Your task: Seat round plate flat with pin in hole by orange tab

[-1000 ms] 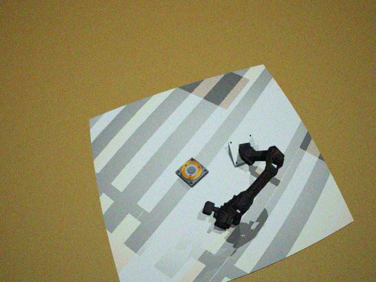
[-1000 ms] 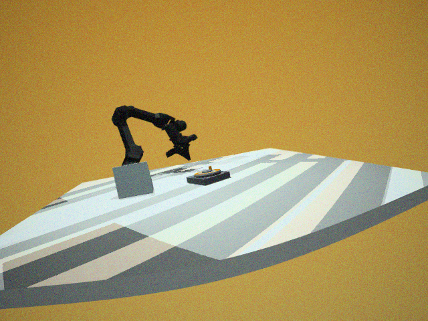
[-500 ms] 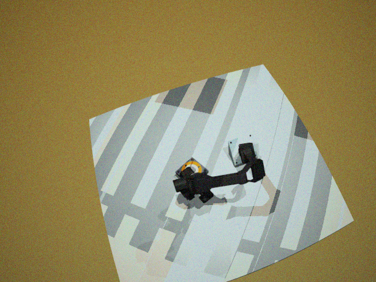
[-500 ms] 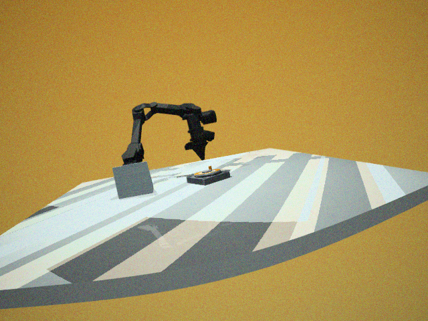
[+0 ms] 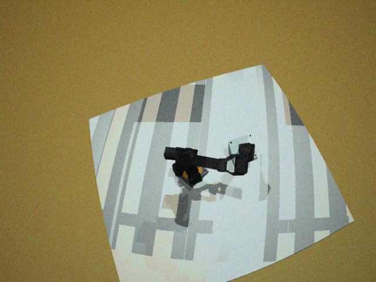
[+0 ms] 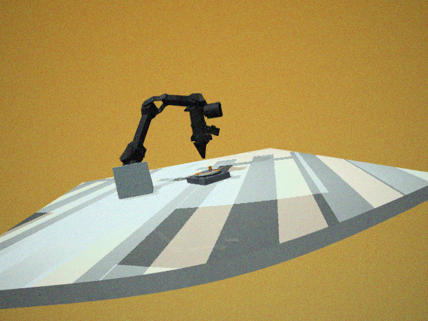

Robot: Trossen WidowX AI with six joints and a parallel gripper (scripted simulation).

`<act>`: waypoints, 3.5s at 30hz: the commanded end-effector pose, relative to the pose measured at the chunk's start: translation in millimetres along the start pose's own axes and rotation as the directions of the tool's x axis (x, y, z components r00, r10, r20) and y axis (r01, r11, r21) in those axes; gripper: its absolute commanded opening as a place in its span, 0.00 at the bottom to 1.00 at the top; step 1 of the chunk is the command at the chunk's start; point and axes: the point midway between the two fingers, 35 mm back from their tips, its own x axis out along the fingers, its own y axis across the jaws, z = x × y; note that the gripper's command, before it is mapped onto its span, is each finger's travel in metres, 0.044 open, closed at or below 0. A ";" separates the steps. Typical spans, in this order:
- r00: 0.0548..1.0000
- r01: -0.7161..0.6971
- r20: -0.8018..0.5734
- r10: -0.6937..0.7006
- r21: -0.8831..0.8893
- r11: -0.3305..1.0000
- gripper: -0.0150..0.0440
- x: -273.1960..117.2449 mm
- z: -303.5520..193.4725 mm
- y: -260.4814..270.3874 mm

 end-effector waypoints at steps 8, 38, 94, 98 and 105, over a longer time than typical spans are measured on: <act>1.000 -0.007 0.004 0.007 0.001 1.000 0.25 41.5 2.6 1.3; 1.000 -0.007 0.005 0.007 0.000 1.000 0.25 42.6 30.3 -8.6; 1.000 -0.004 0.006 0.004 -0.001 1.000 0.25 38.7 43.1 -75.1; 1.000 -0.004 0.006 0.004 -0.001 1.000 0.25 38.1 39.1 -80.3; 1.000 -0.004 0.006 0.004 0.000 1.000 0.25 37.6 34.1 -85.3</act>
